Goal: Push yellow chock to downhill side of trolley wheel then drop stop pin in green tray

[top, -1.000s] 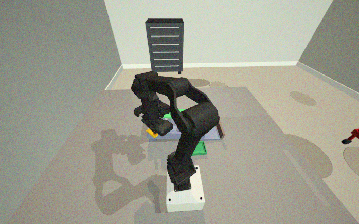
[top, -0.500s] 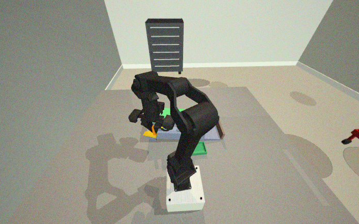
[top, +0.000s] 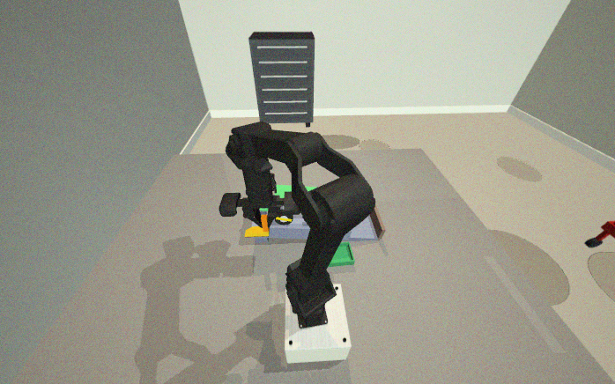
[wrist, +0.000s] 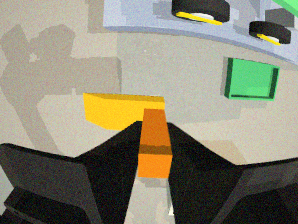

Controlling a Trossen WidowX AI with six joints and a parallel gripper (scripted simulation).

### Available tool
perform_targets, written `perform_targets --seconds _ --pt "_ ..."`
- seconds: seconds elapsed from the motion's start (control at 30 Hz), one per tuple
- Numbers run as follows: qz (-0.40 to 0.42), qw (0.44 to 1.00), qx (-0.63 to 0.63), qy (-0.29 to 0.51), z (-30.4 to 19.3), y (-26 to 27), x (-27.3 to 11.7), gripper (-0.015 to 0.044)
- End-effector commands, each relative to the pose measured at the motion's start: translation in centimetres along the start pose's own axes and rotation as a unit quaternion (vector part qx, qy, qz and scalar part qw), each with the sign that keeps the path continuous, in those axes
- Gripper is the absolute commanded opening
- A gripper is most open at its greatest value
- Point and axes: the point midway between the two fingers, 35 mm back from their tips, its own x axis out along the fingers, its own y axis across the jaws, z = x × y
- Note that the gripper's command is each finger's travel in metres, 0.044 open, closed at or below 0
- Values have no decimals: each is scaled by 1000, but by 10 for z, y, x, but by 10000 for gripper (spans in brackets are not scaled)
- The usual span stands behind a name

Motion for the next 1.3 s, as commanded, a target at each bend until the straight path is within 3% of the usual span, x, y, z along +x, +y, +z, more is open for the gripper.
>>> perform_targets --seconds 0.0,1.27 --pt "-2 1000 -3 0 2 -7 0 0" --pt "-8 1000 -3 -1 36 -139 9 0"
